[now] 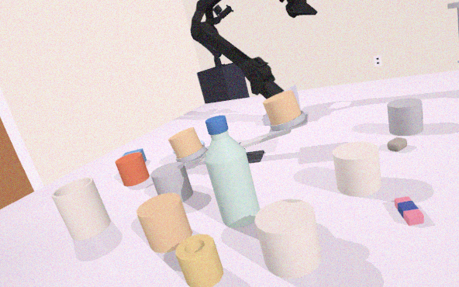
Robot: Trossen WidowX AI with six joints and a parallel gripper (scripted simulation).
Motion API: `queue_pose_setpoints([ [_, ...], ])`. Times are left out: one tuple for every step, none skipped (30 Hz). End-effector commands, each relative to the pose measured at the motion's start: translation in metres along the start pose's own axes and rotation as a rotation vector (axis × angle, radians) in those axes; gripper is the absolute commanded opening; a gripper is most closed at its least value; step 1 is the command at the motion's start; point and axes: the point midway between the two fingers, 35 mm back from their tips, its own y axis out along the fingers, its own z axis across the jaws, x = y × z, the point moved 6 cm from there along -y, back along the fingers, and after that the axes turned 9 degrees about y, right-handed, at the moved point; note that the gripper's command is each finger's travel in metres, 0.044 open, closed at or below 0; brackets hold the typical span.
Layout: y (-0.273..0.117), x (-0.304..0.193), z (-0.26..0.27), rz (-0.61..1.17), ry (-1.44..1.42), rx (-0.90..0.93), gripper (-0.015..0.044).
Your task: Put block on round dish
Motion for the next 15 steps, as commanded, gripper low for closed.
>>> queue_pose_setpoints([
  [0.002,-0.015,-0.012,0.042,0.115,-0.051,0.0440],
  [0.002,-0.018,-0.015,0.050,0.146,-0.064,0.0440],
  [0.002,-0.022,-0.018,0.058,0.176,-0.078,0.0440],
  [0.002,-0.026,-0.022,0.066,0.207,-0.093,0.0440],
  [0.002,-0.029,-0.025,0.074,0.237,-0.107,0.0440],
  [0.002,-0.033,-0.028,0.082,0.268,-0.122,0.0440],
  [0.001,-0.037,-0.031,0.090,0.298,-0.136,0.0440],
  [0.001,-0.040,-0.034,0.098,0.329,-0.151,0.0440],
  [0.001,-0.044,-0.036,0.105,0.359,-0.166,0.0440],
  [0.001,-0.048,-0.039,0.113,0.390,-0.181,0.0440],
  [0.001,-0.052,-0.042,0.120,0.420,-0.196,0.0440],
  [0.000,-0.056,-0.045,0.127,0.450,-0.212,0.0440],
  [0.000,-0.060,-0.047,0.134,0.480,-0.227,0.0440],
  [0.000,-0.064,-0.050,0.141,0.510,-0.243,0.0440],
  [0.000,-0.067,-0.052,0.148,0.540,-0.259,0.0440],
])
